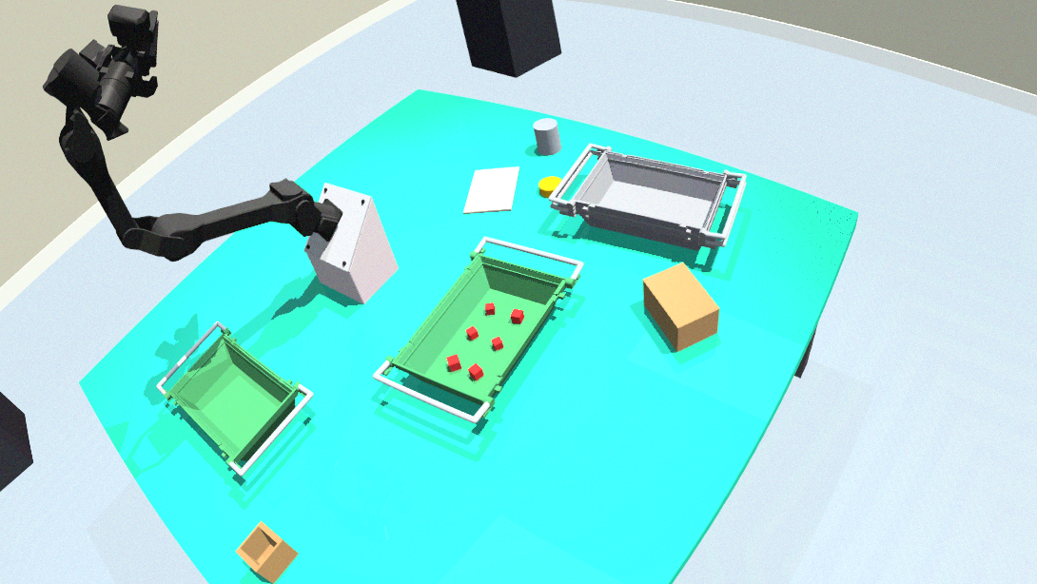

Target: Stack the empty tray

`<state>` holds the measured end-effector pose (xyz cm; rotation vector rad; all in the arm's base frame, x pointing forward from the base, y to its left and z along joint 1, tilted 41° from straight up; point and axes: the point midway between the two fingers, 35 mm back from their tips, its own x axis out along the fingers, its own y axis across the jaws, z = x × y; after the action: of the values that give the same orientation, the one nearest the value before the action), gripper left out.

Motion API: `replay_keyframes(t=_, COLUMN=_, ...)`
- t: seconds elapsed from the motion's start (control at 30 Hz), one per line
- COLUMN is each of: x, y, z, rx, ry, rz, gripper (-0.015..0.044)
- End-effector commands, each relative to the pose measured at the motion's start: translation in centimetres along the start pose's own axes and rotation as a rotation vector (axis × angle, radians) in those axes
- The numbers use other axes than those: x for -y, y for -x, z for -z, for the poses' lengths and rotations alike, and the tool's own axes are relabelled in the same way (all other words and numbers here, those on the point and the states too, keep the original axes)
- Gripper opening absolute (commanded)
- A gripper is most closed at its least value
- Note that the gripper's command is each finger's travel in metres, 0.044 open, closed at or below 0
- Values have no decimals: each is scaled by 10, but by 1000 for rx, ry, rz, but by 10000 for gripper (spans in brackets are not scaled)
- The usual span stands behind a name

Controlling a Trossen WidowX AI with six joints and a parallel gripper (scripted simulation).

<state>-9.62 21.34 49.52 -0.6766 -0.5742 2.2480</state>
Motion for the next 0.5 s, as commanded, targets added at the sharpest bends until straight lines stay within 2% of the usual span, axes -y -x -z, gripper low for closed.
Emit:
replay_keyframes(t=0.0, x=27, y=-15, z=43, rx=-150, ry=-126, rz=80, gripper=89)
replay_keyframes(t=0.2, x=70, y=-16, z=117, rx=-367, ry=-310, rz=234, gripper=89)
replay_keyframes(t=0.47, x=107, y=10, z=216, rx=-637, ry=-527, rz=426, gripper=89)
